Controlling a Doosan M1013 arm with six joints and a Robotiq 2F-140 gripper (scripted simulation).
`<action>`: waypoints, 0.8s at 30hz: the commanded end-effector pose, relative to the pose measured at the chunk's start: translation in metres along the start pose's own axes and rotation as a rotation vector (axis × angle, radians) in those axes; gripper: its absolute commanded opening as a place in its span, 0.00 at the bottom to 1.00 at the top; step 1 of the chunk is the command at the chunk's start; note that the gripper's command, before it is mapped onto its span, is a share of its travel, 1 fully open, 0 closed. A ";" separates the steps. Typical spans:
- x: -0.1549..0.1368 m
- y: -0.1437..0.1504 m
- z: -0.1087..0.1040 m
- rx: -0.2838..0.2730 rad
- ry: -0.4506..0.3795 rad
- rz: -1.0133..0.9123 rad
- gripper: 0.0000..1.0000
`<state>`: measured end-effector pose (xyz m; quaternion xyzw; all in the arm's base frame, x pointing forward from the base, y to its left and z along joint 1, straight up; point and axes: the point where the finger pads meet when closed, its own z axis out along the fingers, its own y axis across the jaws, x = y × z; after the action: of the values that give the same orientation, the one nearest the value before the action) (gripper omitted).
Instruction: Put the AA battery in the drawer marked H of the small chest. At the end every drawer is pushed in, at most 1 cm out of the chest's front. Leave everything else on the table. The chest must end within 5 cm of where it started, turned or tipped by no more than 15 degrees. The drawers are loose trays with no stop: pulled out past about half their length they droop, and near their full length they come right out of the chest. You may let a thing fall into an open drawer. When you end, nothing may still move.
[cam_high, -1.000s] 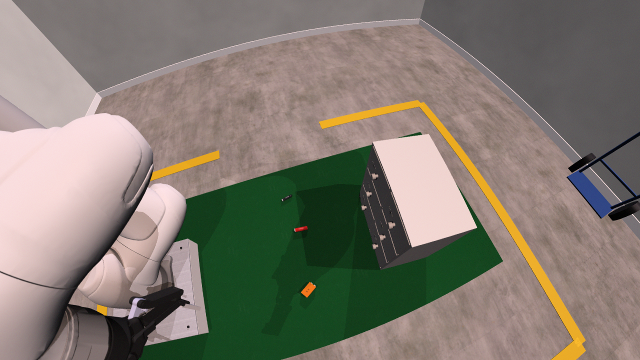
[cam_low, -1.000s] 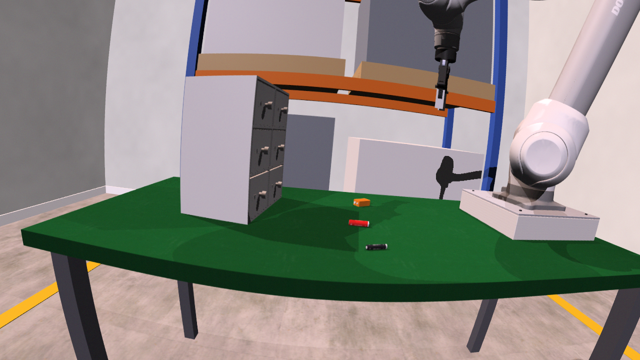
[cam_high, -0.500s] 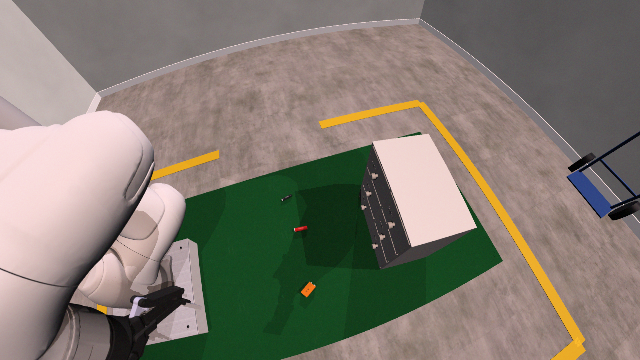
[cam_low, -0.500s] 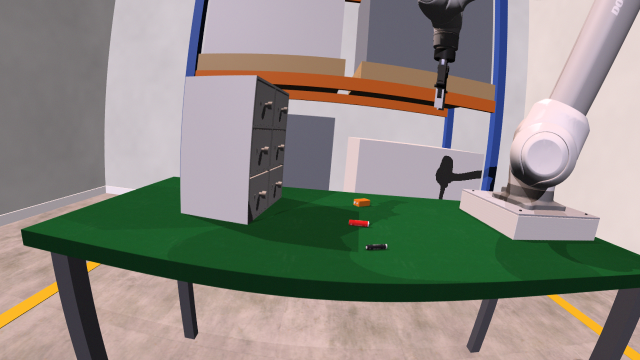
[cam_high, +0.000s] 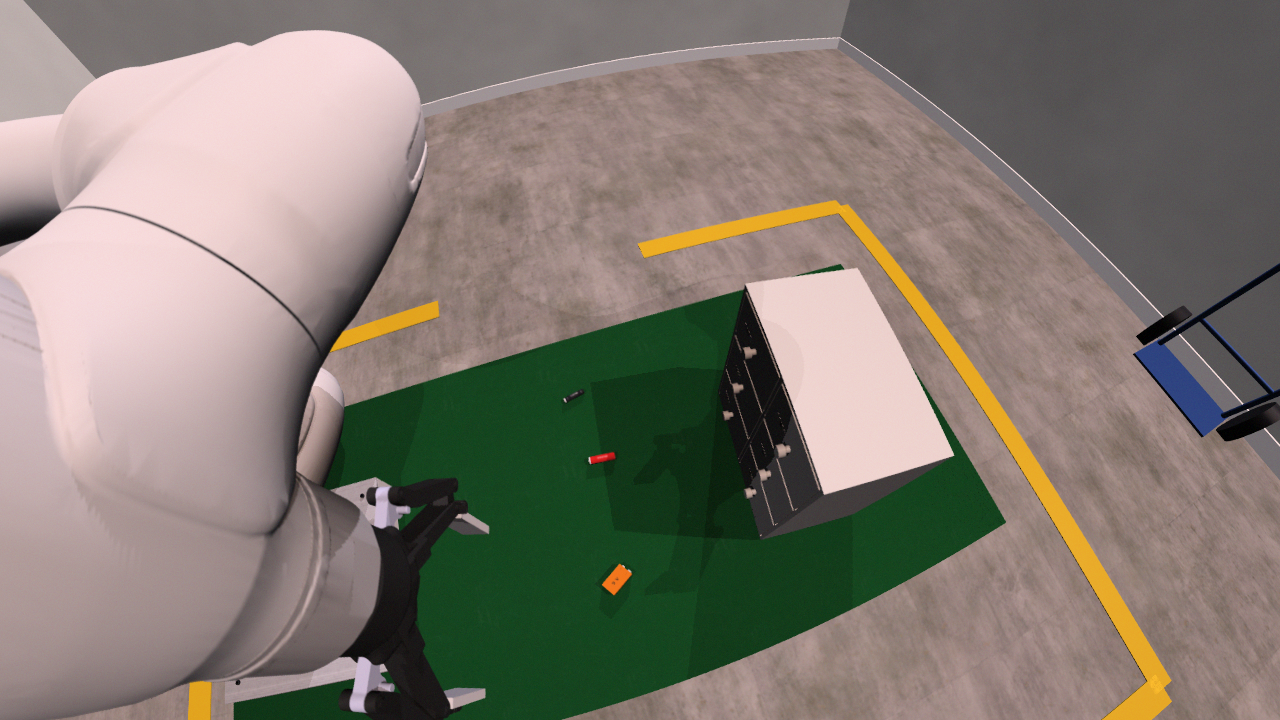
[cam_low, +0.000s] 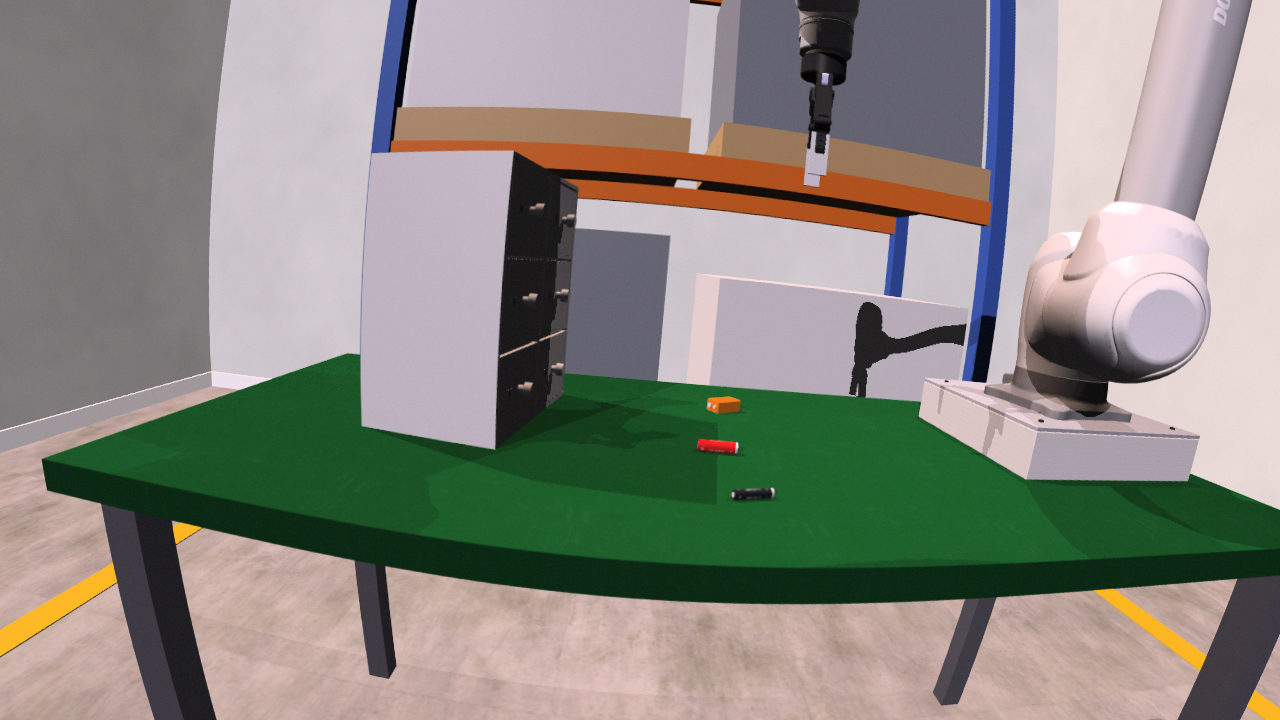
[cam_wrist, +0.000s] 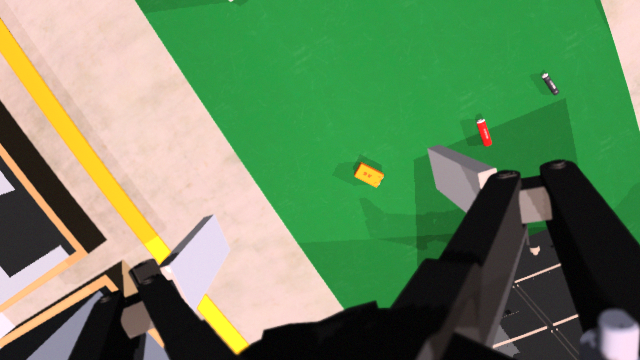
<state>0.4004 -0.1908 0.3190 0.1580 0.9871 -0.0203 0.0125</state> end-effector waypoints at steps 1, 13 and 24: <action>-0.051 0.047 -0.011 -0.016 0.010 -0.093 1.00; -0.113 0.137 -0.021 -0.040 0.024 -0.231 1.00; -0.114 0.138 -0.021 -0.040 0.024 -0.232 1.00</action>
<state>0.5509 -0.0946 0.3385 0.0426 0.9991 0.0001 0.0015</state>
